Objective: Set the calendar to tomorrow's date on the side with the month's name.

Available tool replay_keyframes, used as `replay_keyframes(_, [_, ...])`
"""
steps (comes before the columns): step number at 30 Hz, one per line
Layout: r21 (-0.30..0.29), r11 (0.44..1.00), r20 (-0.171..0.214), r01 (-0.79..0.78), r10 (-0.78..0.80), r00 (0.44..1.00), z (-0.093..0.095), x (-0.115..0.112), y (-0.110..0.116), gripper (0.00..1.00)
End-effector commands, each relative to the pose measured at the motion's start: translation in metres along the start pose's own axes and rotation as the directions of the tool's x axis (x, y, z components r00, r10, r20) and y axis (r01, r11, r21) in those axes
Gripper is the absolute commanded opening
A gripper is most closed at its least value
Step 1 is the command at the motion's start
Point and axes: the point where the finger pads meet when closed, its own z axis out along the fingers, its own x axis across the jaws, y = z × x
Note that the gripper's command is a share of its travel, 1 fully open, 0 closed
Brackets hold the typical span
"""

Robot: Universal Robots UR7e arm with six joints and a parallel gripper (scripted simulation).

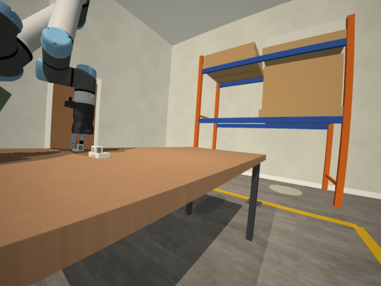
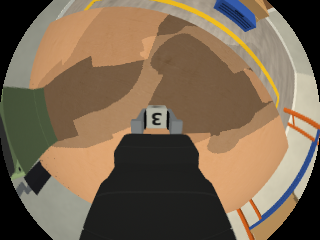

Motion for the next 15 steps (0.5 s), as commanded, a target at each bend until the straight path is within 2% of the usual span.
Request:
replay_keyframes(1, [0.002,1.000,0.002,-0.003,0.003,1.000,-0.007,-0.002,0.000,0.57])
replay_keyframes(15, [0.001,1.000,0.001,-0.002,0.002,1.000,-0.028,-0.001,0.000,0.57])
